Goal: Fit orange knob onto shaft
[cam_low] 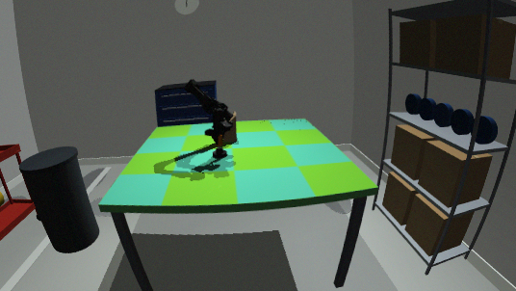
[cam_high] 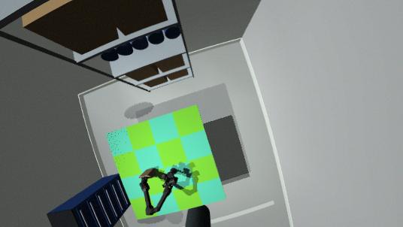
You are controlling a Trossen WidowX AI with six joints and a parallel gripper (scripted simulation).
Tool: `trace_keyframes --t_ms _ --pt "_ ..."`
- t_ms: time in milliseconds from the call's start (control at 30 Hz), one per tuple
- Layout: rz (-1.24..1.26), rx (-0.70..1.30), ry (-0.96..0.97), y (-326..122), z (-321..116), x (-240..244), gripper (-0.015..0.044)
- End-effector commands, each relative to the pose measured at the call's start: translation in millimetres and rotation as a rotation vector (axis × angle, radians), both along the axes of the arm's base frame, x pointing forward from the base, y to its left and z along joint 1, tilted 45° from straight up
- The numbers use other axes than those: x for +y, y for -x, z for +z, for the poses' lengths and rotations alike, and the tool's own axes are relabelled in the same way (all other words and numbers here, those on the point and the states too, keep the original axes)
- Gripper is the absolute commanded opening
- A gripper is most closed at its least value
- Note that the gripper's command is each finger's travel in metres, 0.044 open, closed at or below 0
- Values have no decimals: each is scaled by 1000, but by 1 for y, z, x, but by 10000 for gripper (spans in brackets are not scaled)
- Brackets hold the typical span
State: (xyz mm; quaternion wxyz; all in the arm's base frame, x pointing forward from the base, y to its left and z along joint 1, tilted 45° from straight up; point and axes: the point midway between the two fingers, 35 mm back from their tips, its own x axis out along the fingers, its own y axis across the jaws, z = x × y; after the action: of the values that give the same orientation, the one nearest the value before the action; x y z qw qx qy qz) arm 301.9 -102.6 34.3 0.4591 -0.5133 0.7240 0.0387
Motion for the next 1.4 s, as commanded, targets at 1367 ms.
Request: trace_keyframes --t_ms 1367 --pt "22 20 1 0 -3 -5 0"
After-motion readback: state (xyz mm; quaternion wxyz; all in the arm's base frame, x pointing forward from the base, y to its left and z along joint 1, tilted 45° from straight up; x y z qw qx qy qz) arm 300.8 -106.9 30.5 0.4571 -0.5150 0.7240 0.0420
